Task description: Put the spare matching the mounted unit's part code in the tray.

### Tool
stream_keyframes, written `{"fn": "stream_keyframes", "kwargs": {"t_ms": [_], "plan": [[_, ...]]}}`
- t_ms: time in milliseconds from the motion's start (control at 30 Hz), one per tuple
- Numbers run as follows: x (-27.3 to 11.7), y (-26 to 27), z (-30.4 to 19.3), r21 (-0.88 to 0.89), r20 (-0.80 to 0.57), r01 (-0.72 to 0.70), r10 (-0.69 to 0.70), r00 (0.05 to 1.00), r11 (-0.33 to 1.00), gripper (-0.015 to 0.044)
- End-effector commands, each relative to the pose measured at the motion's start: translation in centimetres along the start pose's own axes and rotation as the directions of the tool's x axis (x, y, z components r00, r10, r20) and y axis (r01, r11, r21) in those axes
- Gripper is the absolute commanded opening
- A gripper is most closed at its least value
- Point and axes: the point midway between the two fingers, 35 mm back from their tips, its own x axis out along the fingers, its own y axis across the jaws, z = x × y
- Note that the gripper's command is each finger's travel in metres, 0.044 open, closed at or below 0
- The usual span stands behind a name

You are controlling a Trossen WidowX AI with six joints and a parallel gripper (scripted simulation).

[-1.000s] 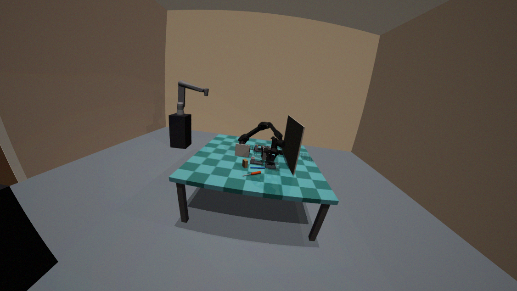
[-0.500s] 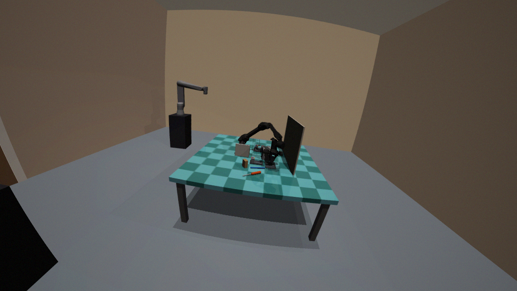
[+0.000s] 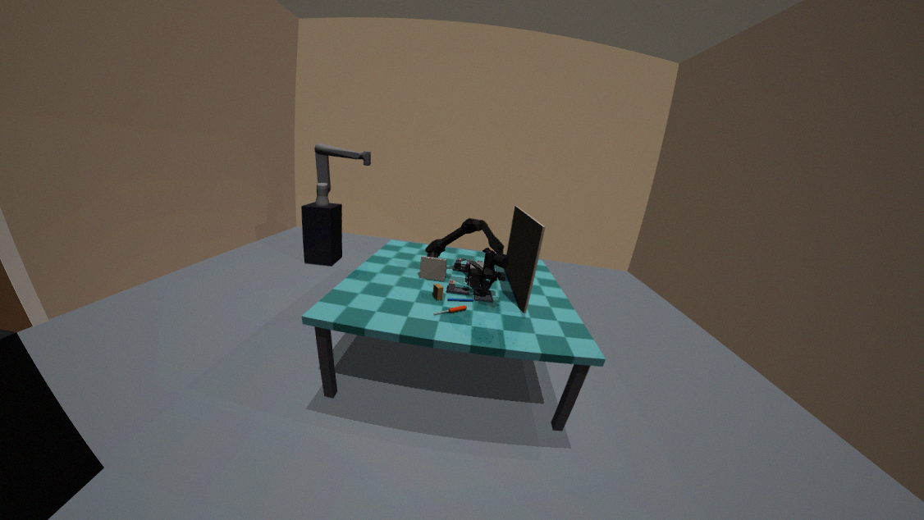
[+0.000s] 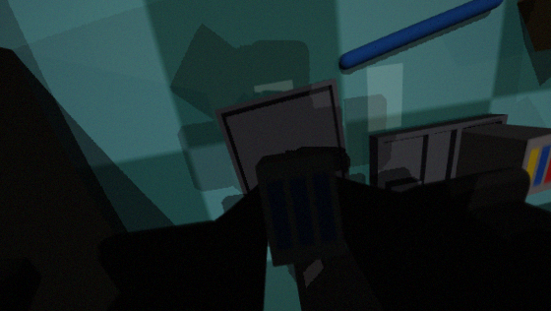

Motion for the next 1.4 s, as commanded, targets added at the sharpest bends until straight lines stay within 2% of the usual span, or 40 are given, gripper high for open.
{"fn": "stream_keyframes", "kwargs": {"t_ms": [0,933,1367], "plan": [[0.5,-0.2,-0.1,0.009,-0.009,0.001,-0.001,1.000,1.000,0.0000],[2.4,-0.6,-0.4,0.006,-0.011,0.003,-0.002,1.000,1.000,0.0000],[2.1,-0.4,-0.3,-0.003,-0.003,0.002,-0.002,1.000,1.000,0.0341]]}}
